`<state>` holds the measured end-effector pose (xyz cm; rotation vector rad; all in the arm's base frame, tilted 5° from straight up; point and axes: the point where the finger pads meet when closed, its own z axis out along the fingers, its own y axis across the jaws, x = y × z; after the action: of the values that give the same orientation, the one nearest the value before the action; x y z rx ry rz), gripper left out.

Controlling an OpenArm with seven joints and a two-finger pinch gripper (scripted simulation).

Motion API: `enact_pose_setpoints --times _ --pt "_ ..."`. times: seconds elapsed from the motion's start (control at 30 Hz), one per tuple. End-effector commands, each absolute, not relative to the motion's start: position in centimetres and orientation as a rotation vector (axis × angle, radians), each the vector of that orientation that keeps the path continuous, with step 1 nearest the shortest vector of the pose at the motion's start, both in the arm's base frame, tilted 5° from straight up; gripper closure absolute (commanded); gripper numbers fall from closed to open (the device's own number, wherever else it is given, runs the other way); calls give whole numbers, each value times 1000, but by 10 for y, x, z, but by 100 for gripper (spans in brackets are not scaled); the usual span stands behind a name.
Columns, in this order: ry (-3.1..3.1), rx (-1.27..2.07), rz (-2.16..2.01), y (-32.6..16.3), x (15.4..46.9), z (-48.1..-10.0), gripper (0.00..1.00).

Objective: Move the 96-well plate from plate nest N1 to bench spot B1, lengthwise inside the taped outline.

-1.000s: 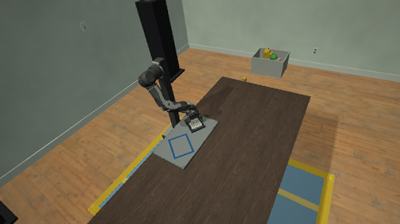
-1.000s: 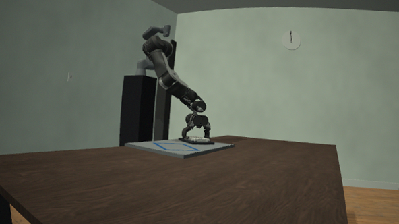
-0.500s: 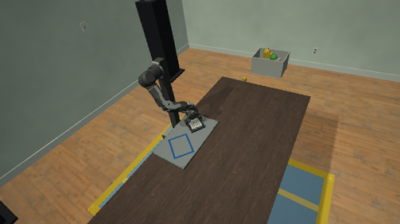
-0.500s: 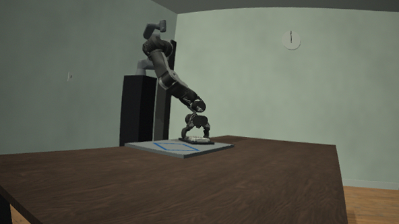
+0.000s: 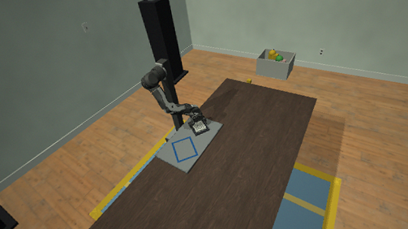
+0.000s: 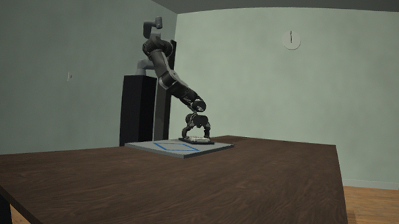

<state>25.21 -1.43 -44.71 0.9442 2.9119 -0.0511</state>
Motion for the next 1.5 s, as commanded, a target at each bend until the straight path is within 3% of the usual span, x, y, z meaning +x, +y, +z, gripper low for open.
enact_pose_setpoints --times 0.0,0.47,0.53,0.8,1.47 --pt "2914 941 -52 -14 252 -446 26" --pt "2912 944 -48 -14 252 -447 73" --pt "2912 944 -48 -14 252 -447 73" --pt "2913 945 -55 -14 252 -447 100" --pt "2913 945 -54 -14 252 -447 100"
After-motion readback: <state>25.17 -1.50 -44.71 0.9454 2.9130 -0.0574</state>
